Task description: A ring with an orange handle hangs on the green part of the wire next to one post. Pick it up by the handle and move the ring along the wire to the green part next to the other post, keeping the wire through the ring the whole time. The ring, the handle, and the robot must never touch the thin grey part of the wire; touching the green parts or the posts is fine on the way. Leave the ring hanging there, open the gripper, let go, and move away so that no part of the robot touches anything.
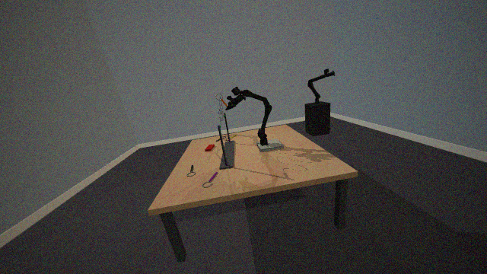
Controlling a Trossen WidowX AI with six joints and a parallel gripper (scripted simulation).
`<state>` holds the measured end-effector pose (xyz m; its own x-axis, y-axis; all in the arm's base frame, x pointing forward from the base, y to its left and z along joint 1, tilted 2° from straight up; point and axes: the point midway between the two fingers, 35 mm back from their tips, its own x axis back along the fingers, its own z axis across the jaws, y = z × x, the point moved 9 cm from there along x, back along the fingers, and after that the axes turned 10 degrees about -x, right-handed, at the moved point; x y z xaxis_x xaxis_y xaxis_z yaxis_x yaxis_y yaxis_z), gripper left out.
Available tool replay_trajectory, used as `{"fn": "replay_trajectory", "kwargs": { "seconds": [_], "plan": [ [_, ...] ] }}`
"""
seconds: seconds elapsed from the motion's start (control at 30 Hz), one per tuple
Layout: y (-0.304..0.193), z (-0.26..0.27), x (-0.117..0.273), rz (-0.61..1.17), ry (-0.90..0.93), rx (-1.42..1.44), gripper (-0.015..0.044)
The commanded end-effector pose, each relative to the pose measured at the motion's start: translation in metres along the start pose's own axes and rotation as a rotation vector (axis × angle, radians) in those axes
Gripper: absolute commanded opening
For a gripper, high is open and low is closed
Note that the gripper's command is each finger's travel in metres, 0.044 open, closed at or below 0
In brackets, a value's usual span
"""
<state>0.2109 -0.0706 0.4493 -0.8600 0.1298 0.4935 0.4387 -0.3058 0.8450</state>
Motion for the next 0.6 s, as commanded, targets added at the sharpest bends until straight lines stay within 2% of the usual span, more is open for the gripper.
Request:
{"fn": "replay_trajectory", "kwargs": {
  "seconds": [0.0, 0.57],
  "plan": [
    [-0.0009, 0.0006, 0.0022, -0.016, -0.021, 0.041, -0.015],
    [-0.0038, 0.0017, 0.0009, -0.06, -0.121, 0.223, -0.015]
  ]
}}
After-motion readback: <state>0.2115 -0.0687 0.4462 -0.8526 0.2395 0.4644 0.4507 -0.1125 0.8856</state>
